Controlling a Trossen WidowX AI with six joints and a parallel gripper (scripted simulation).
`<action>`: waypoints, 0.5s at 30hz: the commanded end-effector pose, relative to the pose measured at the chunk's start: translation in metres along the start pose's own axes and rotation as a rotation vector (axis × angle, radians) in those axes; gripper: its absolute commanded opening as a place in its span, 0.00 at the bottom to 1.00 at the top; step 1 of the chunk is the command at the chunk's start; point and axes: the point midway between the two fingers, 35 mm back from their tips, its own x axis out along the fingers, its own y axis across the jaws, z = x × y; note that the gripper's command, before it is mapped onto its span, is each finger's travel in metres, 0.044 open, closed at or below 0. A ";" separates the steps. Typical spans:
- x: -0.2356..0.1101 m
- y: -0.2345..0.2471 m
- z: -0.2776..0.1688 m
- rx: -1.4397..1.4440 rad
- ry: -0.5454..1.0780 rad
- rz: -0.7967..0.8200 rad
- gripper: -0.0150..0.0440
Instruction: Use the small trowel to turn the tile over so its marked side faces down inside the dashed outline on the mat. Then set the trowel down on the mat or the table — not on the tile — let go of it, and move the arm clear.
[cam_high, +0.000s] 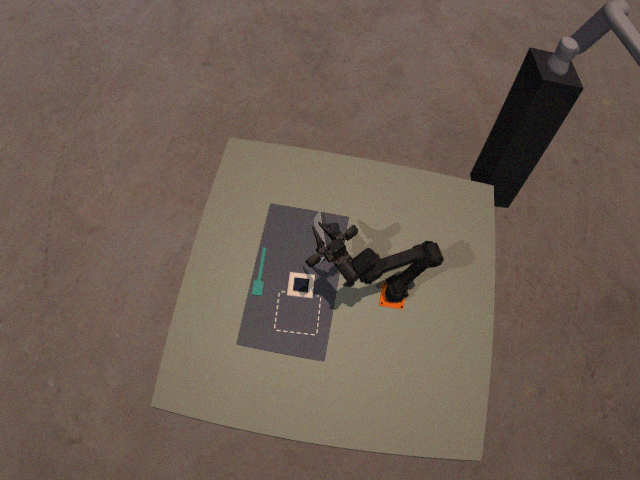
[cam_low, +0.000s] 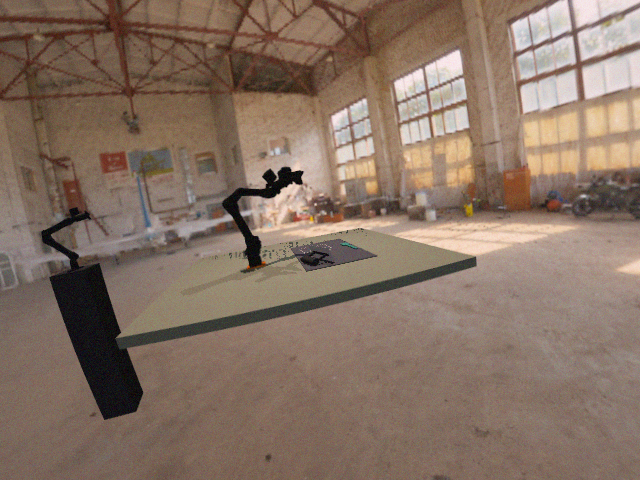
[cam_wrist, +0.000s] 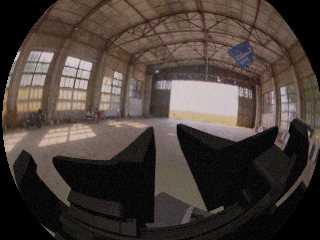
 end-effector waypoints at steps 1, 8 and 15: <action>0.009 0.007 -0.004 0.024 0.003 0.019 0.42; 0.022 0.018 -0.016 0.081 0.027 0.054 0.42; 0.035 0.028 -0.030 0.142 0.067 0.087 0.42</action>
